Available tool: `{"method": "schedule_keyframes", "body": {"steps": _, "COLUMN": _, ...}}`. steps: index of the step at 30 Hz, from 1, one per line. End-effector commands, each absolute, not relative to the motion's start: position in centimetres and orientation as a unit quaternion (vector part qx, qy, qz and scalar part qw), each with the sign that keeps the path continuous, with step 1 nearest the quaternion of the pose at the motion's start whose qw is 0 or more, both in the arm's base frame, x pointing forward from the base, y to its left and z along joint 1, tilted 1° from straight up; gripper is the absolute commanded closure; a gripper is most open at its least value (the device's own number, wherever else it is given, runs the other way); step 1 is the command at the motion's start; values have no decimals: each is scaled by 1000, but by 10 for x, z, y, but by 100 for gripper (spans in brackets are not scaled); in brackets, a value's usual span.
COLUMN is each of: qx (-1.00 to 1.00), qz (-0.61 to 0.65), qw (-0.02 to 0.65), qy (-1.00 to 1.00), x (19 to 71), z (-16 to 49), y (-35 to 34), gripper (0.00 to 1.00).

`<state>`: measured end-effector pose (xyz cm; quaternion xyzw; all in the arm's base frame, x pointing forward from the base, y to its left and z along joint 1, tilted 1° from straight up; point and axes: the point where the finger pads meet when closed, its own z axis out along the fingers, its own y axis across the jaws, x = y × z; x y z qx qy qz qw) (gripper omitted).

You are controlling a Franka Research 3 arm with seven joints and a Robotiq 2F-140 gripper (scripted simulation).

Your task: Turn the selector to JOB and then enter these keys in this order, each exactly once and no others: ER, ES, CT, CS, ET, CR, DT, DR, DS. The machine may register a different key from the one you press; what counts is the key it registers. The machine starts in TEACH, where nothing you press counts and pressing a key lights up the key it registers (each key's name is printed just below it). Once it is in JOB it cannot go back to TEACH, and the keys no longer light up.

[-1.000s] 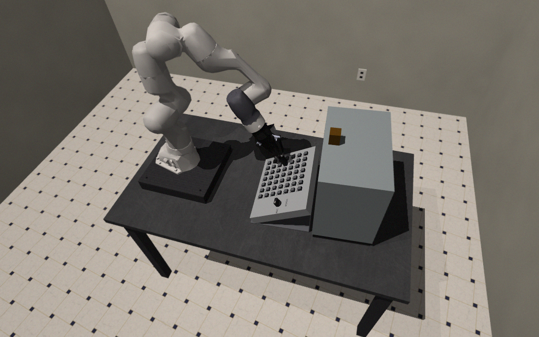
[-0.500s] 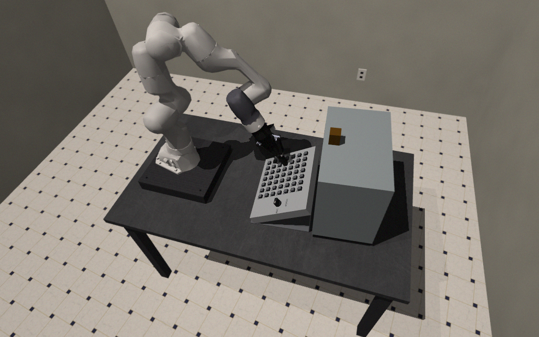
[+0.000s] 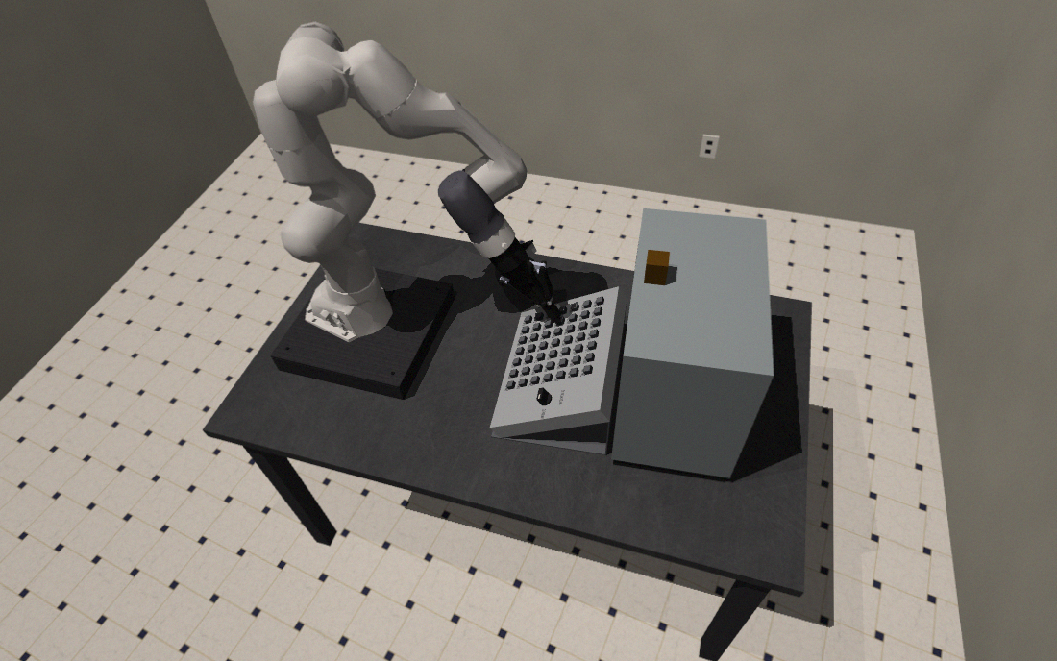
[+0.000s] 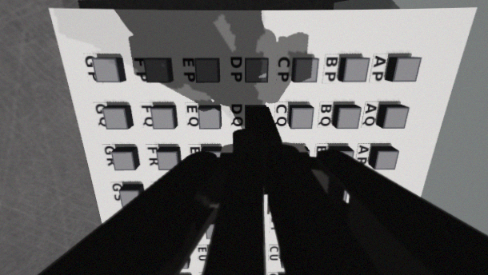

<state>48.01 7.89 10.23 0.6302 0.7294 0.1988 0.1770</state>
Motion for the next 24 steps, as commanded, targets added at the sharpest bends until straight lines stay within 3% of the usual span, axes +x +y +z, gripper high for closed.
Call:
{"method": "schedule_keyframes", "body": {"steps": 1, "qx": 634, "qz": 198, "qw": 172, "qy": 728, "x": 478, "z": 106, "y": 81, "gripper": 90}}
{"method": "schedule_keyframes", "body": {"steps": 24, "qx": 634, "qz": 198, "qw": 172, "qy": 728, "x": 471, "z": 120, "y": 70, "gripper": 90}}
